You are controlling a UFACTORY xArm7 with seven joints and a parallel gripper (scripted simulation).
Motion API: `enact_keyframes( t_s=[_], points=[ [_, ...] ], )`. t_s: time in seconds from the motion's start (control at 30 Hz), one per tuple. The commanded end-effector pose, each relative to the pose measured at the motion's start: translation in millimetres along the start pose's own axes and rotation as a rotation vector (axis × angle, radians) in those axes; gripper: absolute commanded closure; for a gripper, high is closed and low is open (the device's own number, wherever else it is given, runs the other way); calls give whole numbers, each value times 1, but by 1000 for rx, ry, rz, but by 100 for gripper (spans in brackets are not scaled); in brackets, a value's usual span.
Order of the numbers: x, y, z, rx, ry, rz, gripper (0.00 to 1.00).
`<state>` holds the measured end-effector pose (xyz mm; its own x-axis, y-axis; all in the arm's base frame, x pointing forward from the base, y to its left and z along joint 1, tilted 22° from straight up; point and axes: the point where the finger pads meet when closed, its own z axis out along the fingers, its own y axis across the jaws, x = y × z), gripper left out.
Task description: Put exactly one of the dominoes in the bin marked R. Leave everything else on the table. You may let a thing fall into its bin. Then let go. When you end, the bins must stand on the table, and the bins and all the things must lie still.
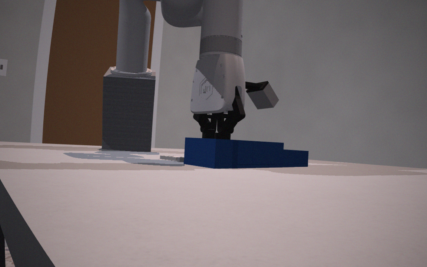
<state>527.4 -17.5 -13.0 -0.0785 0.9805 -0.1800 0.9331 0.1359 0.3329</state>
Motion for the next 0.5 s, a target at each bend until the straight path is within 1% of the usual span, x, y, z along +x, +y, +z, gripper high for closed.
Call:
enact_keyframes(
  t_s=[0.0,0.07,0.1,0.47],
  points=[
    [0,1,-1,-3,0,0,100],
    [0,1,-1,-3,0,0,100],
    [0,1,-1,-3,0,0,69],
    [0,1,-1,-3,0,0,69]
  ],
)
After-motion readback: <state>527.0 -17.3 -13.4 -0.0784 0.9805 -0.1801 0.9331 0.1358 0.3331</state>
